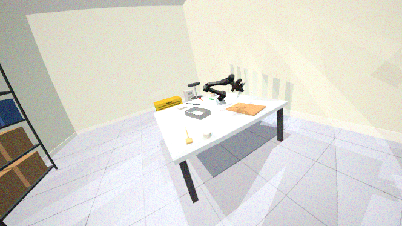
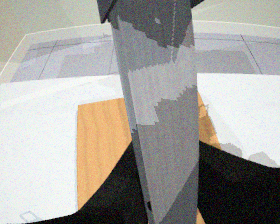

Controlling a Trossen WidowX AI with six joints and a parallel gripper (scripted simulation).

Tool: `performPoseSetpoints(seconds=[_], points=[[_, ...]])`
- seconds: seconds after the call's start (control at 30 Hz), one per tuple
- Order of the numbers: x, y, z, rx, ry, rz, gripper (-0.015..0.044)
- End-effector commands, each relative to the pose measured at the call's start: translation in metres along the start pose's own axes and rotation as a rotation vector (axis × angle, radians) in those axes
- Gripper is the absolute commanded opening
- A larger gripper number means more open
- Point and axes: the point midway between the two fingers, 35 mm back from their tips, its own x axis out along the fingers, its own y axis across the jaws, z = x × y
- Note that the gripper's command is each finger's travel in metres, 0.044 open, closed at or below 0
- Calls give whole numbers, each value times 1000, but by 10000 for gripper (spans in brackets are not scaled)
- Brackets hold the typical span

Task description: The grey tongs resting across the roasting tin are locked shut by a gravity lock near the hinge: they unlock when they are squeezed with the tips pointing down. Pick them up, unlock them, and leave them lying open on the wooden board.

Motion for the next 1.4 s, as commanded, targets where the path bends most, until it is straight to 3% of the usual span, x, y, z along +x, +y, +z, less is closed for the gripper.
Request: performPoseSetpoints(seconds=[0.0,1.37], points=[[-2,-3,1,7,-10,-5,-150],[6,2,8,-14,40,10,-150]])
